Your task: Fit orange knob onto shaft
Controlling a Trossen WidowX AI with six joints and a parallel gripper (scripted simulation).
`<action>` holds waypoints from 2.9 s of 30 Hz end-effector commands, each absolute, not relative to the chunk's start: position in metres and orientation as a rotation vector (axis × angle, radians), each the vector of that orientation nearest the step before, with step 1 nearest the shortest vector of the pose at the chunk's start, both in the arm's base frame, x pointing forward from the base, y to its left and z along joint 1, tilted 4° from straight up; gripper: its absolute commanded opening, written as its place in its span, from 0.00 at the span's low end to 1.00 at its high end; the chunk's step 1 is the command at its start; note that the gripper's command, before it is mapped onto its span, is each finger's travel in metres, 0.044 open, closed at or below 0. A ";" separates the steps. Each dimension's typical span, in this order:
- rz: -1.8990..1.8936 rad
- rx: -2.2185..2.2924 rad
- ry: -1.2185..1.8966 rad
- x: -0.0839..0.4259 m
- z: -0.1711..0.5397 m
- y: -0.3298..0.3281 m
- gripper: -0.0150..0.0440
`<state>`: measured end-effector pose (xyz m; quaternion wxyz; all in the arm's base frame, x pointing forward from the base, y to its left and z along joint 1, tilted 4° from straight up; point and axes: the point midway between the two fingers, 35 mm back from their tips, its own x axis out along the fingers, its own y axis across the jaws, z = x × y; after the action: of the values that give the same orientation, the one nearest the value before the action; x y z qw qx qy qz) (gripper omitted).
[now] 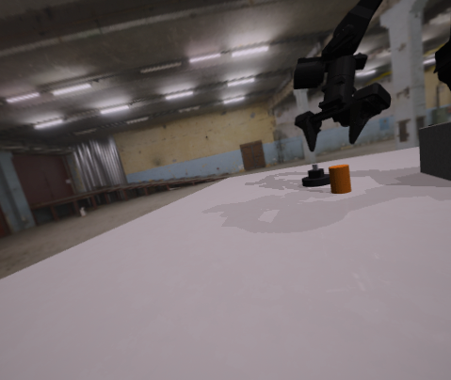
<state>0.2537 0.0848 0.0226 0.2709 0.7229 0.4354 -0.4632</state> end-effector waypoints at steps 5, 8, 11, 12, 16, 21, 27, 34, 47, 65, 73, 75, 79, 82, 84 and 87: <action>-1.582 1.545 0.885 0.249 0.046 0.084 1.00; -1.586 1.536 0.878 0.249 0.047 0.084 1.00; -1.586 1.536 0.878 0.249 0.047 0.084 1.00; -1.586 1.536 0.878 0.249 0.047 0.084 1.00; -1.586 1.536 0.878 0.249 0.047 0.084 1.00; -1.350 1.291 1.087 0.249 0.047 0.084 1.00; -0.920 0.848 1.354 0.249 0.047 0.084 1.00; -0.391 0.312 1.530 0.249 0.047 0.085 1.00; -0.046 -0.035 1.571 0.249 0.047 0.085 1.00; -0.046 -0.035 1.571 0.248 0.012 0.082 1.00; -0.046 -0.035 1.571 0.248 -0.003 0.082 1.00; -0.046 -0.035 1.571 0.248 -0.003 0.082 1.00; -0.046 -0.035 1.571 0.249 -0.007 0.082 1.00; -0.046 -0.035 1.571 0.249 -0.012 0.081 1.00; -0.046 -0.035 1.571 0.249 -0.015 0.081 1.00; -0.046 -0.035 1.571 0.250 -0.020 0.081 1.00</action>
<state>0.2524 0.0831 -0.0118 0.7112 -0.0107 0.7027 -0.0197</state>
